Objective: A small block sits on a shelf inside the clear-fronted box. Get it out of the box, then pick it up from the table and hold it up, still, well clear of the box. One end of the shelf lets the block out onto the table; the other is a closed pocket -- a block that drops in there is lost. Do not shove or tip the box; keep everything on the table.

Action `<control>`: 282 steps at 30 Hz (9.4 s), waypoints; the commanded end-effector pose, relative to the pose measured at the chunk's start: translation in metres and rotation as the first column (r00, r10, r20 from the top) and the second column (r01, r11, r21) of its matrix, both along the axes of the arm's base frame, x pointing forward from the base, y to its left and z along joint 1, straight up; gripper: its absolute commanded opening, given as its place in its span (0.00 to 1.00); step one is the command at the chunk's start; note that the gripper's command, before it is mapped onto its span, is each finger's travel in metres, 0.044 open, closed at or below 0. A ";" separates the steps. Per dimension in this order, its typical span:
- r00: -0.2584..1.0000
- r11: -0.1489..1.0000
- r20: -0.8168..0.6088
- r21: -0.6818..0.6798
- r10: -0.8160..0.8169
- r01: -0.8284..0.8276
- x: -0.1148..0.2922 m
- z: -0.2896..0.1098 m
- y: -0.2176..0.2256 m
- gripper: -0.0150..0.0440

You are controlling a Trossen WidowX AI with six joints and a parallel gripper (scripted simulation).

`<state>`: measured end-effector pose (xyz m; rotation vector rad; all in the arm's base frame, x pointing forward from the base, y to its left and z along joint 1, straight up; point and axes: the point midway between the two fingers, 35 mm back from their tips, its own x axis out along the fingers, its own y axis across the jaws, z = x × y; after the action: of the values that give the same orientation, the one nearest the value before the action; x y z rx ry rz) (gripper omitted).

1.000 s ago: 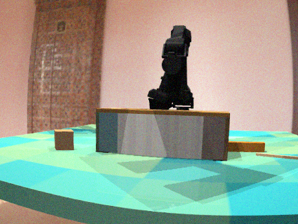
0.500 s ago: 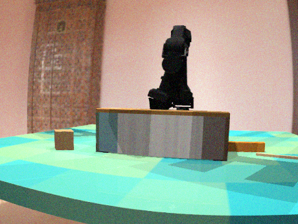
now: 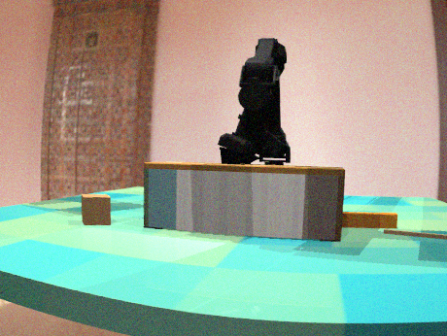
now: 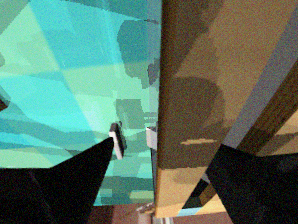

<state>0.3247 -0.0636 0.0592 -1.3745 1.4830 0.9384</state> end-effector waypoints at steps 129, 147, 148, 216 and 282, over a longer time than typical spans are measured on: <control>-0.913 -0.874 -0.317 0.327 0.256 -0.359 -0.047 0.066 -0.107 0.74; -0.241 -0.253 -0.172 -0.051 0.955 -0.966 -0.053 0.072 -0.112 0.74; -0.191 -0.202 -0.151 -0.065 0.970 -0.977 -0.054 0.072 -0.112 0.74; 0.000 -0.007 -0.062 -0.104 0.998 -0.995 -0.052 -0.071 -0.116 0.74; 0.443 0.427 -0.059 -0.182 0.894 -0.886 -0.105 0.075 -0.080 0.25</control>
<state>0.2281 -0.1484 0.1244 -2.4357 0.6257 1.4457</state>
